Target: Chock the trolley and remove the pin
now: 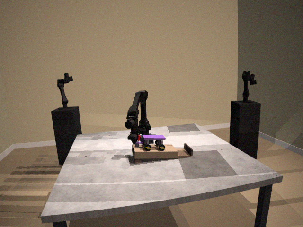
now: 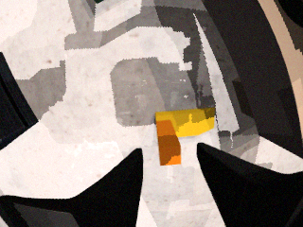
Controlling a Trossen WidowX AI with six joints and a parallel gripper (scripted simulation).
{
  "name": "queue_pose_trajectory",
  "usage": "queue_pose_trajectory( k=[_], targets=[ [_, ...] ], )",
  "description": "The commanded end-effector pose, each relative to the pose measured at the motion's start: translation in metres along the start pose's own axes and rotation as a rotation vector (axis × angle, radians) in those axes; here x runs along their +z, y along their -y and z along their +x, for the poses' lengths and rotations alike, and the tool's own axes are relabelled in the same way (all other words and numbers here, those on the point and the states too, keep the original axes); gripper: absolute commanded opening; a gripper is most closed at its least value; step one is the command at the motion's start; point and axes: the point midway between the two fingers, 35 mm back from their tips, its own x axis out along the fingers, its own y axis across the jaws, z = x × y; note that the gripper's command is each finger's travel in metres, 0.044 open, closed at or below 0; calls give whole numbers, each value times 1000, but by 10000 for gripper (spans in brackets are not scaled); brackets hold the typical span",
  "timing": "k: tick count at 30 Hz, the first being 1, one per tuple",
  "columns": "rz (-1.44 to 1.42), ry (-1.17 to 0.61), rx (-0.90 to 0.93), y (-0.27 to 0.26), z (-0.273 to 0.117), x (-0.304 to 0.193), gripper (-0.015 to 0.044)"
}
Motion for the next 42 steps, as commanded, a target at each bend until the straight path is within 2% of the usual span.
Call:
queue_pose_trajectory(
  k=[1,22,27,34,42],
  targets=[
    [-3,5,1,-1,6,1,190],
    [-3,5,1,-1,32,1,190],
    [0,0,2,-1,29,0,59],
    [0,0,2,0,28,0,0],
    [-3,5,1,-4,0,0,0]
  ],
)
